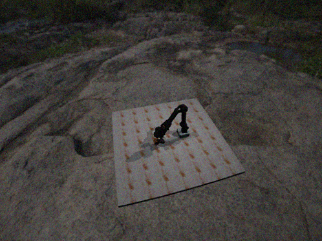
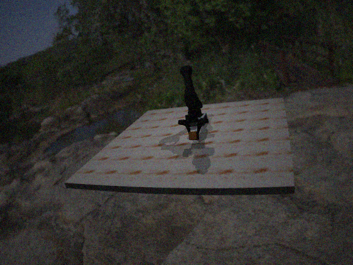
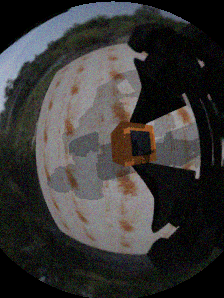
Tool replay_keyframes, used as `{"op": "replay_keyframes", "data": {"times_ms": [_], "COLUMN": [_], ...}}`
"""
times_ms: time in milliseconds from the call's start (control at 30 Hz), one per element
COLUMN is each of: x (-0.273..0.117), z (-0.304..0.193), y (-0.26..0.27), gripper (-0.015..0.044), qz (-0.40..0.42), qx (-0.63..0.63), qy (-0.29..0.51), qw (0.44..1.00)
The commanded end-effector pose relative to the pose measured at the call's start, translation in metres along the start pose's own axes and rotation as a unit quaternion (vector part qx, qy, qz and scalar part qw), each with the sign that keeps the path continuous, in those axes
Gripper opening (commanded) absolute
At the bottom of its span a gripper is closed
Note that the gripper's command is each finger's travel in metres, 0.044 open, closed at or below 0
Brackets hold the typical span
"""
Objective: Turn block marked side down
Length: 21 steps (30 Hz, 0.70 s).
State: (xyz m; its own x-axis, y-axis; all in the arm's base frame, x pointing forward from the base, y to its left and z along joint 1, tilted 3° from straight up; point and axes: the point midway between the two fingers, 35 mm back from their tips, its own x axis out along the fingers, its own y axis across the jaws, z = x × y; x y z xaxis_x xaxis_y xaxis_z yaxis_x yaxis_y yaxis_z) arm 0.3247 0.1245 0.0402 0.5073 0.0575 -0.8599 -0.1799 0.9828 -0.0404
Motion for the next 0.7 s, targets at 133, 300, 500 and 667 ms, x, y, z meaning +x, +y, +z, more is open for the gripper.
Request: {"op": "replay_keyframes", "data": {"times_ms": [133,300,500,667], "x": [0.005,0.017,0.027,0.032], "z": [0.002,0.002,0.000,-0.002], "y": [0.000,0.002,0.003,0.004], "gripper": [0.0000,0.0000,0.0000,0.0000], "qz": [-0.002,-0.001,-0.001,-0.001], "qx": [-0.001,-0.004,-0.005,-0.006], "qy": [-0.032,-0.068,-0.112,-0.148], "qw": [0.999,0.998,0.994,0.989]}}
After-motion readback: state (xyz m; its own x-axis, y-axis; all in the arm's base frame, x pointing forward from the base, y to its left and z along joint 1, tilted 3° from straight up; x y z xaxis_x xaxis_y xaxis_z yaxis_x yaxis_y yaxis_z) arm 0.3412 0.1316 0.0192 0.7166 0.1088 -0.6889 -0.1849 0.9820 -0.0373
